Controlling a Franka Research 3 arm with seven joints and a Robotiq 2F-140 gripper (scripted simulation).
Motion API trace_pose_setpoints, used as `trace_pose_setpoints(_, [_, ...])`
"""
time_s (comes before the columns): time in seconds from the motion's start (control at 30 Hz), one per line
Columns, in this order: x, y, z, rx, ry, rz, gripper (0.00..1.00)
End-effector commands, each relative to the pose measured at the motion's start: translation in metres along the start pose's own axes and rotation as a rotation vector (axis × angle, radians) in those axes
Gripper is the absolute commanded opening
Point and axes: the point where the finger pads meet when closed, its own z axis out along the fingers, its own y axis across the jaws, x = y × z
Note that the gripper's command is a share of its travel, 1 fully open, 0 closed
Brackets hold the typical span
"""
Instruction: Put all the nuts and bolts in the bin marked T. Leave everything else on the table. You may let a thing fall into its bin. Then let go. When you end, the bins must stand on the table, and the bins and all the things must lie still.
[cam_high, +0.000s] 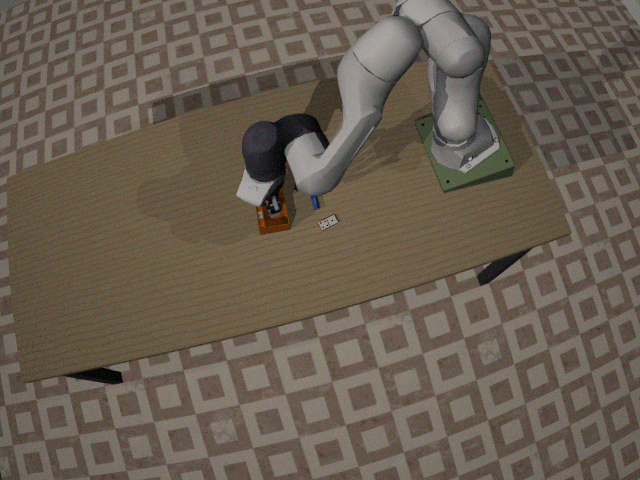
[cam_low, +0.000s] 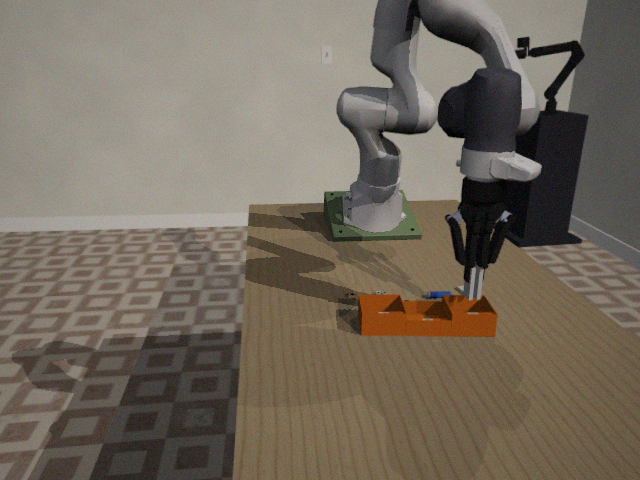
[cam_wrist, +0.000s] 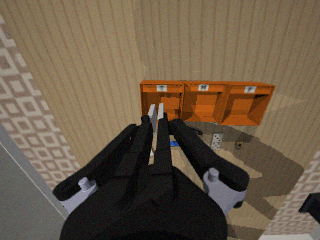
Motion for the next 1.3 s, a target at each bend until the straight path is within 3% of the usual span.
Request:
trace_pose_setpoints(0.0, [0.003,0.001,0.009,-0.004,0.010,0.022,0.05])
trace_pose_setpoints(0.47, [0.004,0.002,0.041,-0.004,0.010,0.022,0.05])
trace_pose_setpoints(1.27, [0.004,0.002,0.042,-0.004,0.010,0.022,0.05])
